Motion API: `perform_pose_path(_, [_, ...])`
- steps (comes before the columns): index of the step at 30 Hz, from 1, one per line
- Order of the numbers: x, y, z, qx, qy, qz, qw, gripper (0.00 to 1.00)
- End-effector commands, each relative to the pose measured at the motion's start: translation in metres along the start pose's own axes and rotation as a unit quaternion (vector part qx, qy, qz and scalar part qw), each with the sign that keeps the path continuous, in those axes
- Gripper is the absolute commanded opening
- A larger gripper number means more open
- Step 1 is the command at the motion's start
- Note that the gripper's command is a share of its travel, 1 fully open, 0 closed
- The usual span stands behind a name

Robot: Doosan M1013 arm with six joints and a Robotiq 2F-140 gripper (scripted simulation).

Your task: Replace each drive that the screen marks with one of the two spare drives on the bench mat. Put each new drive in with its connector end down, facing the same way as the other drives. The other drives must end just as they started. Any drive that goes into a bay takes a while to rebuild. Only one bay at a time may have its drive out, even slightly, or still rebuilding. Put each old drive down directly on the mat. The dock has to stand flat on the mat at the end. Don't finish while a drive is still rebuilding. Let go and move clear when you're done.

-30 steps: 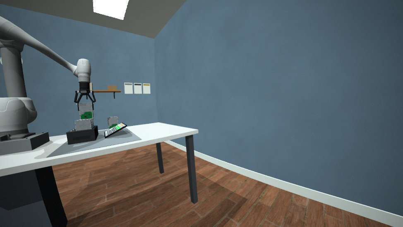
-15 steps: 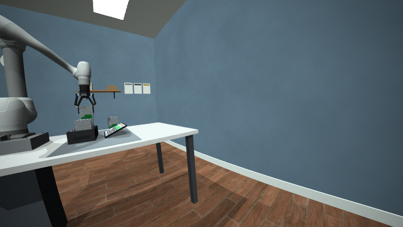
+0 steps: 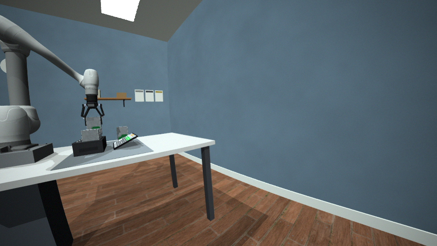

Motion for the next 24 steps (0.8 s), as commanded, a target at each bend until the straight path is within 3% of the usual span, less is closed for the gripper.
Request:
perform_pose_path(1, [0.0025, -0.0003, 0.0001, 0.0, 0.0, 0.0, 1.0, 0.1])
perform_pose_path(24, [0.011, -0.0003, 0.0001, 0.0, 0.0, 0.0, 1.0, 0.1])
Point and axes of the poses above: the point where the finger pads meet when closed, its own x axis out along the fingers, its own y axis across the jaws, z = x × y, the point moved 8 cm from there along -x, back along the fingers, and after that the axes turned 4 degrees about -x, right-handed, at the moved point
